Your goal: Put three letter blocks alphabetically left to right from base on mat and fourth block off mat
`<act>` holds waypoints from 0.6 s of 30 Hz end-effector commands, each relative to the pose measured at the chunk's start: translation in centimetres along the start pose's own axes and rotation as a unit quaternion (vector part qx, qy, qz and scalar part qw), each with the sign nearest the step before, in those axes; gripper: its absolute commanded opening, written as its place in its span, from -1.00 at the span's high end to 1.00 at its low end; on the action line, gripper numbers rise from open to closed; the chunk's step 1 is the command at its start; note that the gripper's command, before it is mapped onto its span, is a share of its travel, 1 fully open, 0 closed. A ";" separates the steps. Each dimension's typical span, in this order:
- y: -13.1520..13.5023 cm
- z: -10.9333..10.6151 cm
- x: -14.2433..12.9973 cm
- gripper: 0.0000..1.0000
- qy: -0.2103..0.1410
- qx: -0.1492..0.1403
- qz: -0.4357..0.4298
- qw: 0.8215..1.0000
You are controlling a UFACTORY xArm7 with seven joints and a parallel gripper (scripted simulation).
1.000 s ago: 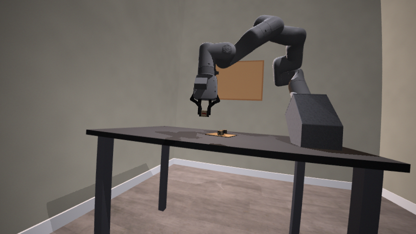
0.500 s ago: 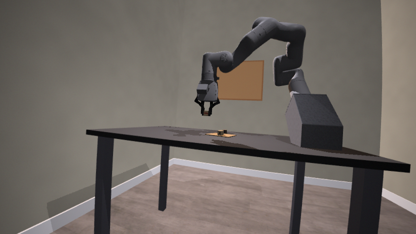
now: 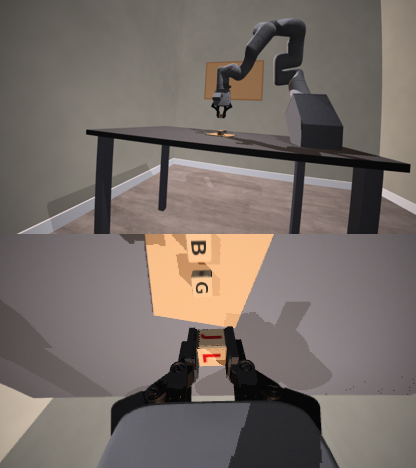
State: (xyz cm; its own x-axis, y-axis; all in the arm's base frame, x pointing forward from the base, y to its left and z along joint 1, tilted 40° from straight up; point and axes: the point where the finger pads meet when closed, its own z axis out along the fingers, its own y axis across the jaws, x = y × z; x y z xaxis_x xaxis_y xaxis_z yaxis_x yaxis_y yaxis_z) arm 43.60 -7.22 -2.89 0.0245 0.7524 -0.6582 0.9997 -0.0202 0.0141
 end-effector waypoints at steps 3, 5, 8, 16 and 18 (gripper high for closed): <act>-1.1 -0.5 -1.9 0.57 0.010 -0.005 0.007 1.000; -1.1 -0.5 -1.9 0.57 0.010 -0.005 0.007 1.000; -1.1 -0.5 -1.9 0.57 0.010 -0.005 0.007 1.000; -1.1 -0.3 -1.9 0.57 0.010 -0.005 0.007 1.000; -1.1 -0.2 -1.9 0.57 0.010 -0.005 0.007 1.000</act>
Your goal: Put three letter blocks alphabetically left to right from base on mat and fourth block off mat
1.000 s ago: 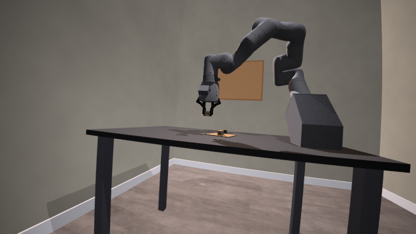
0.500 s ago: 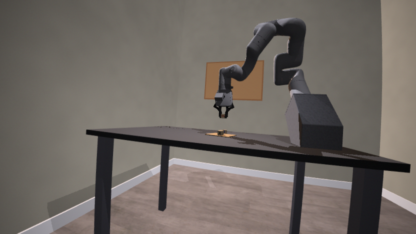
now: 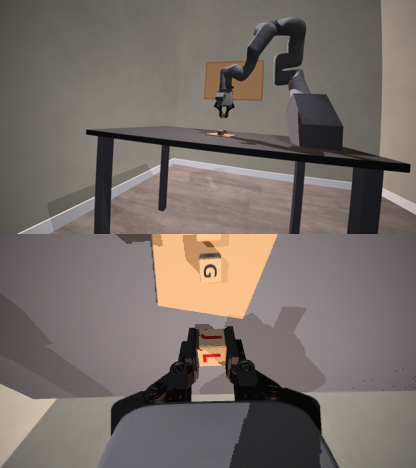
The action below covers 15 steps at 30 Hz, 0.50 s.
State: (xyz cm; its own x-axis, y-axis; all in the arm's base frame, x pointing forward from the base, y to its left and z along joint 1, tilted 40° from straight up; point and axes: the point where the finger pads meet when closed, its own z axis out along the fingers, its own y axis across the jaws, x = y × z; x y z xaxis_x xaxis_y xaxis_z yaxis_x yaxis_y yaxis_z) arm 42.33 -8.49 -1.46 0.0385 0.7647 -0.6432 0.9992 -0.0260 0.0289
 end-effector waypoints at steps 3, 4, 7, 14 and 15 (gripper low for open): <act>0.1 0.3 0.0 0.57 0.001 -0.002 0.000 1.000; 0.1 0.6 0.0 0.57 0.001 -0.002 0.000 1.000; 0.1 1.5 0.0 0.57 0.001 -0.002 0.000 1.000; 0.2 4.8 0.0 0.57 0.001 -0.002 0.000 1.000; 0.2 5.2 0.0 0.57 0.001 -0.002 0.000 1.000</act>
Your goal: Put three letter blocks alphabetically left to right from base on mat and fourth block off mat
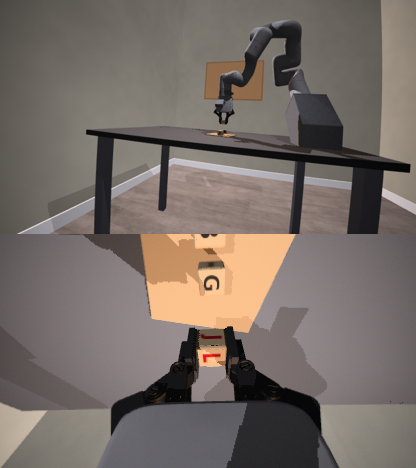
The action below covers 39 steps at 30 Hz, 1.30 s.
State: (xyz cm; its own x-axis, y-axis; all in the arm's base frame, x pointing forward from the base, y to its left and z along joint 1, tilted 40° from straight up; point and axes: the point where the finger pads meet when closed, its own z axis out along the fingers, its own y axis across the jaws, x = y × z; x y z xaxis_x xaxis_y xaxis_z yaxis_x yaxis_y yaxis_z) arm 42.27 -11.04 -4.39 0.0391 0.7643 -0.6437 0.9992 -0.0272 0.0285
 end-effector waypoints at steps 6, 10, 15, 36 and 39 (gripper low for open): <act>0.3 3.2 0.1 0.57 0.001 -0.003 0.000 1.000; 0.3 4.5 0.1 0.57 0.001 -0.003 0.000 1.000; 0.4 5.3 0.0 0.57 0.001 -0.003 0.000 1.000; 0.4 5.4 0.0 0.57 0.001 -0.003 0.000 1.000; 0.4 5.4 0.0 0.57 0.001 -0.003 0.000 1.000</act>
